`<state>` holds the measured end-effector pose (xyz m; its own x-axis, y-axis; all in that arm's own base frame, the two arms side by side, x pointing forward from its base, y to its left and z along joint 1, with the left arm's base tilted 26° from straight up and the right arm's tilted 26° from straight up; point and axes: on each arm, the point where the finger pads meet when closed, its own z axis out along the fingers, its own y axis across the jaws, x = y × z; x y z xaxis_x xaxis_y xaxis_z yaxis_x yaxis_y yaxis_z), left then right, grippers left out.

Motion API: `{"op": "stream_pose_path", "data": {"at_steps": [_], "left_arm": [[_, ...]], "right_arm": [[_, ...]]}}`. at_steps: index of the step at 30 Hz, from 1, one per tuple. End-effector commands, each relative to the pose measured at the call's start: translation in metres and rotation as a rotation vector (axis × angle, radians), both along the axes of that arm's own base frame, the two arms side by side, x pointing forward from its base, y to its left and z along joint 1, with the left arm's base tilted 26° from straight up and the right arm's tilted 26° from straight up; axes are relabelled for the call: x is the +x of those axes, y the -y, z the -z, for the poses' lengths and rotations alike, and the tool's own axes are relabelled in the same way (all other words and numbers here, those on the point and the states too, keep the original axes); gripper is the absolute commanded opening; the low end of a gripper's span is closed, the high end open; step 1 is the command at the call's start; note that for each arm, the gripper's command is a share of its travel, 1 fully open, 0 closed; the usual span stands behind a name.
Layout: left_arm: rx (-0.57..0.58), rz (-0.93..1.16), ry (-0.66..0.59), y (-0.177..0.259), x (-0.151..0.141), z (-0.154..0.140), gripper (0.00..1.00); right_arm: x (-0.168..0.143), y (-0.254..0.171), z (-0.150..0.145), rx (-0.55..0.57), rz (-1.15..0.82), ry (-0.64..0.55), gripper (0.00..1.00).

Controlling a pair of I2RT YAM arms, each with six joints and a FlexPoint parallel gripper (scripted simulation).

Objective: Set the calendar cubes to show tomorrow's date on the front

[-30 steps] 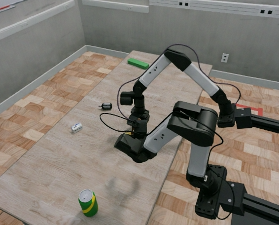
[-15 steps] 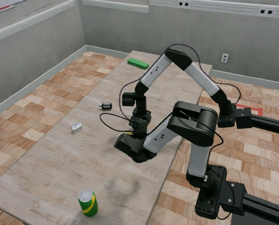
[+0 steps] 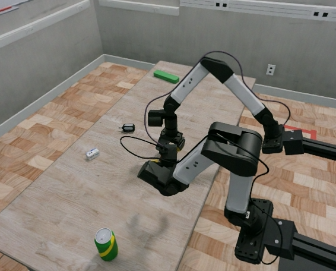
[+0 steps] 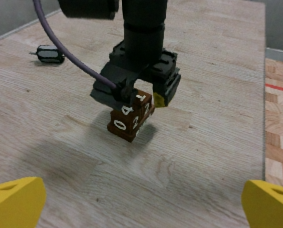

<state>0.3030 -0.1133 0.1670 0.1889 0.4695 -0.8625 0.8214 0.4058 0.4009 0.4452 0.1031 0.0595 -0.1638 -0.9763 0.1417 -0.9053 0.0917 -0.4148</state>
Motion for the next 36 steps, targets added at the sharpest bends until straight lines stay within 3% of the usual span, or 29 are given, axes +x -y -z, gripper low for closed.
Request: {"op": "stream_pose_path", "data": {"at_steps": [1, 5, 11, 13, 18, 29, 36], "left_arm": [[-0.003, 0.009, 0.032, 0.0, -0.004, -0.008, 1.0], [-0.003, 0.01, 0.033, 0.0, -0.004, -0.008, 1.0], [-0.003, 0.01, 0.033, 0.0, -0.004, -0.008, 1.0], [-0.012, 0.02, 0.065, 0.003, -0.001, -0.02, 1.0], [-0.033, 0.05, 0.106, 0.008, -0.002, -0.036, 1.0], [-0.03, 0.127, 0.185, 0.018, -0.015, -0.06, 1.0], [-0.005, 0.135, 0.215, 0.019, -0.018, -0.066, 1.0]], "right_arm": [[-0.002, -0.009, -0.032, 0.017, -0.002, 0.064, 0.66], [0.002, -0.012, -0.057, 0.027, -0.001, 0.091, 0.66], [-0.021, -0.02, -0.104, 0.03, 0.0, 0.092, 0.66], [-0.026, -0.024, -0.111, 0.048, -0.016, 0.084, 0.66], [-0.025, -0.029, -0.113, 0.114, -0.065, 0.092, 0.66], [-0.037, -0.016, -0.107, 0.395, -0.232, 0.098, 0.66], [-0.04, -0.005, -0.103, 0.428, -0.229, 0.093, 0.66]]}}
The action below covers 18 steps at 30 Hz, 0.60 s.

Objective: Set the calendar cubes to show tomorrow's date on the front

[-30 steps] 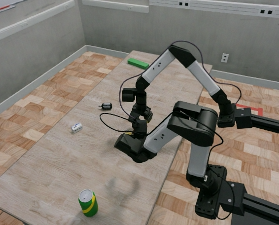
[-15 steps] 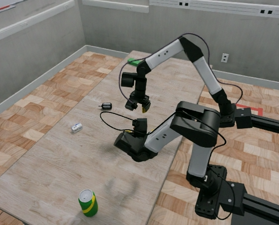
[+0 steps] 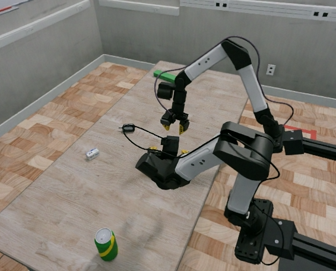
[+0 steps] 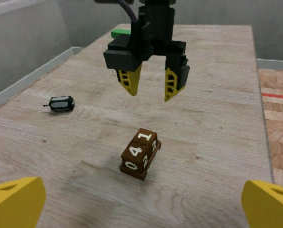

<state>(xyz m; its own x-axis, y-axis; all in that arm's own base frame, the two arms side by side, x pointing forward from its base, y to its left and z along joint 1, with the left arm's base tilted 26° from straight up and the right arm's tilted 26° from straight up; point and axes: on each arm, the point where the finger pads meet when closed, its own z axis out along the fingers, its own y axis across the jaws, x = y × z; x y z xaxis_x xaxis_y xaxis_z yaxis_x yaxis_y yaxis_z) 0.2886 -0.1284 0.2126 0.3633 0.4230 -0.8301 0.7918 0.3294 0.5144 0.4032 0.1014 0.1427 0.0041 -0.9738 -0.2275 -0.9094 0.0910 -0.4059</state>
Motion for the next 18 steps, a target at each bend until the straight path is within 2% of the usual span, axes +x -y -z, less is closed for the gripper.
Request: {"op": "stream_pose_path", "data": {"at_steps": [1, 18], "left_arm": [[0.018, 0.029, 0.072, 0.0043, -0.0039, -0.0213, 1.0], [0.026, 0.031, 0.091, 0.0045, -0.0045, -0.0254, 1.0]], "right_arm": [[0.0017, -0.0044, -0.0189, 0.058, -0.042, 0.069, 0.66], [0.0003, -0.0015, -0.0179, 0.052, -0.027, 0.059, 0.66]]}}
